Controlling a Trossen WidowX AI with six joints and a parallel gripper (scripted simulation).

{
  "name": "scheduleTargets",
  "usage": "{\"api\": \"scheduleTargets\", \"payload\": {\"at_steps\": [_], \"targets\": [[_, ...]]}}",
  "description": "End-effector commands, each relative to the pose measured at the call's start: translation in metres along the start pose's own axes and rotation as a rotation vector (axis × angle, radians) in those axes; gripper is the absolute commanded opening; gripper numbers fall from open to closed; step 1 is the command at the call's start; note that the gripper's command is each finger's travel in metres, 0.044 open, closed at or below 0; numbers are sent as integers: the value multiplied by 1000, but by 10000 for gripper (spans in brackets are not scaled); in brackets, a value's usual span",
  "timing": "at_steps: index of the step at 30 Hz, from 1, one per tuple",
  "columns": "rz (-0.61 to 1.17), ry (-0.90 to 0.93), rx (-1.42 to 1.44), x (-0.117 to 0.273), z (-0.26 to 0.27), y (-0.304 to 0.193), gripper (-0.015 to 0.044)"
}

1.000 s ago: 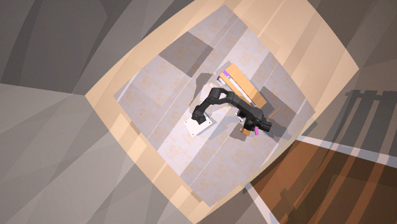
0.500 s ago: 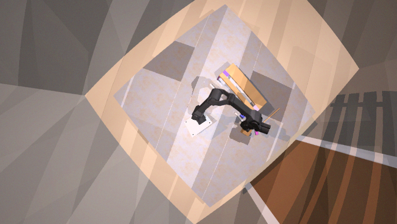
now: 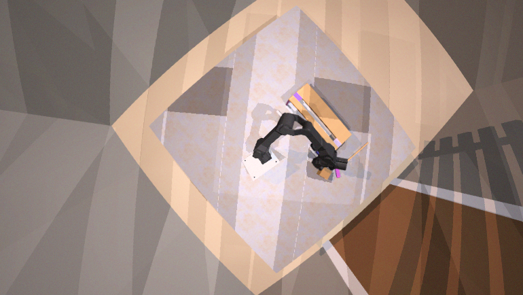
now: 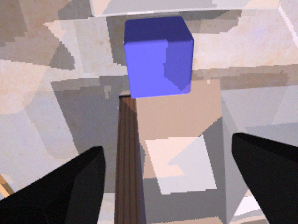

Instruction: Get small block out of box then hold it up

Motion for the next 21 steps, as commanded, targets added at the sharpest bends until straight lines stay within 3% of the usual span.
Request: {"api": "scheduleTargets", "payload": {"at_steps": [1, 21], "targets": [[-1, -7, -8, -7, -2, 4, 285], [0, -8, -8, -36, -4, 18, 285]]}}
Point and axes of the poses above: the point midway between the two fingers, 35 mm back from their tips, its own x axis back along the fingers, its own z axis across the jaws, y = z × x, the point moved 5 cm from there along x, back along the fingers, and after that the axes turned 13 degrees about x, right-handed, at the moved point
